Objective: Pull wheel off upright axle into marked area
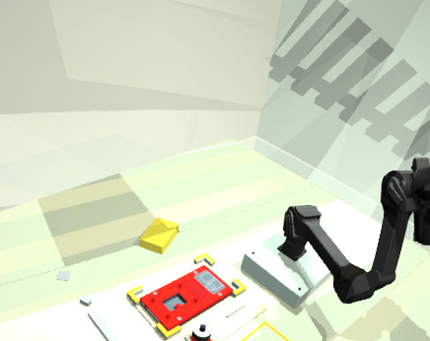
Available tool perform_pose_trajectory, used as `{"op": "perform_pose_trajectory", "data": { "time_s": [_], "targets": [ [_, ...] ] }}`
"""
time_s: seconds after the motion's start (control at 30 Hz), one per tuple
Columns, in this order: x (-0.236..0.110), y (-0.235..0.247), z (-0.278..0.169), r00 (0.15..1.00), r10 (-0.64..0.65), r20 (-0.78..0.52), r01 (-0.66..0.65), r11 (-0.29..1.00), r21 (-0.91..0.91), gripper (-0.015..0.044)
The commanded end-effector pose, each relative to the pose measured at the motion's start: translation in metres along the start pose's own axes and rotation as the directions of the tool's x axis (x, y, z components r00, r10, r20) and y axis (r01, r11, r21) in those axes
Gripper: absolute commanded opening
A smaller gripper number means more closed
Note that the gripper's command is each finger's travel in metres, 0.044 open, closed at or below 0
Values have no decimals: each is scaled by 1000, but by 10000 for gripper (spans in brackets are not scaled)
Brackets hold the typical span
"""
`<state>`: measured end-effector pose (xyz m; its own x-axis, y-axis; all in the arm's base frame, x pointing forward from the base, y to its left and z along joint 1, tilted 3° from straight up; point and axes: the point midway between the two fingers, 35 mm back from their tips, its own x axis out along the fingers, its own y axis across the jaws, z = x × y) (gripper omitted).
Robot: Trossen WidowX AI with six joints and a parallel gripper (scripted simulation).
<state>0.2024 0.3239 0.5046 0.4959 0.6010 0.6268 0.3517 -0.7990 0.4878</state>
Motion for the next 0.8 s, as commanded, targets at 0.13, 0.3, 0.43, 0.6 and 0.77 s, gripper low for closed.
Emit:
{"op": "perform_pose_trajectory", "data": {
  "time_s": [0.13, 0.3, 0.43, 0.6, 0.77],
  "targets": [
    [-4, 13, -37, 995, 39, -91, -33, 997, 68, 300],
    [-16, 36, -87, 972, 106, -210, -69, 982, 174, 300],
    [-29, 56, -121, 943, 168, -286, -88, 958, 272, 300],
    [-49, 86, -160, 894, 251, -371, -97, 917, 387, 300],
    [-74, 122, -194, 827, 349, -440, -90, 856, 509, 300]
  ]
}}
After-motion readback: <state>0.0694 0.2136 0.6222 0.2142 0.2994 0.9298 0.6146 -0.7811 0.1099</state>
